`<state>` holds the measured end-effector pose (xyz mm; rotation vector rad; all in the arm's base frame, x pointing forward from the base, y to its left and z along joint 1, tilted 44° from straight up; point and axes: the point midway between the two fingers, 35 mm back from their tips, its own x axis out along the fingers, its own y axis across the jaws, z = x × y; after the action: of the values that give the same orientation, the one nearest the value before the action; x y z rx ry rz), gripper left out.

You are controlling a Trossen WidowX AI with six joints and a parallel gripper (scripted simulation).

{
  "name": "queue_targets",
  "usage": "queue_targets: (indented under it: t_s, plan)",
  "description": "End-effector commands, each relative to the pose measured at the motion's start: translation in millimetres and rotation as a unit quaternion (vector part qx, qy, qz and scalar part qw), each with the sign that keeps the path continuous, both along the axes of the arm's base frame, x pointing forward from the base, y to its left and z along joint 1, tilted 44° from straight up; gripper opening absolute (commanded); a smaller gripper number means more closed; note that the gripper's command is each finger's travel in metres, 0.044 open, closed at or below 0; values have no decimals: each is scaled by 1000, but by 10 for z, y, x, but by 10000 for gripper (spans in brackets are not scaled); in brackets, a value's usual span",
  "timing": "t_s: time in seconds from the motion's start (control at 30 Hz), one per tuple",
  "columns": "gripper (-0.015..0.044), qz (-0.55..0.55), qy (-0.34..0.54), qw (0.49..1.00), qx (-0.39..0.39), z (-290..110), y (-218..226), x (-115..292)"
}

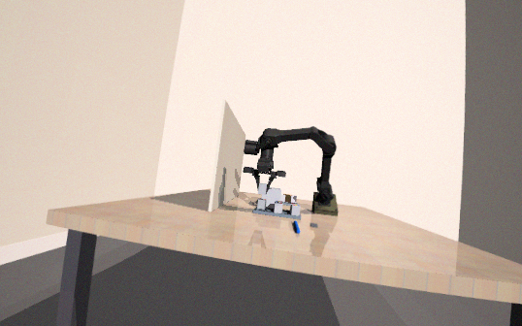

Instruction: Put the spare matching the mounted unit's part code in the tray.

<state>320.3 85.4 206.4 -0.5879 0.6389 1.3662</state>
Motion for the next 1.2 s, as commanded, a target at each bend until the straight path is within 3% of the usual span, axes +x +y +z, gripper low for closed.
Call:
queue_targets:
  t_s: [0.0,0.53,1.17]
  plan:
    - [0,2,0,1000,2,36,-23,-14]
    - [0,-16,-8,1000,1,374,-421,-29]
    - [0,-41,14,999,-29,-393,-1460,422]
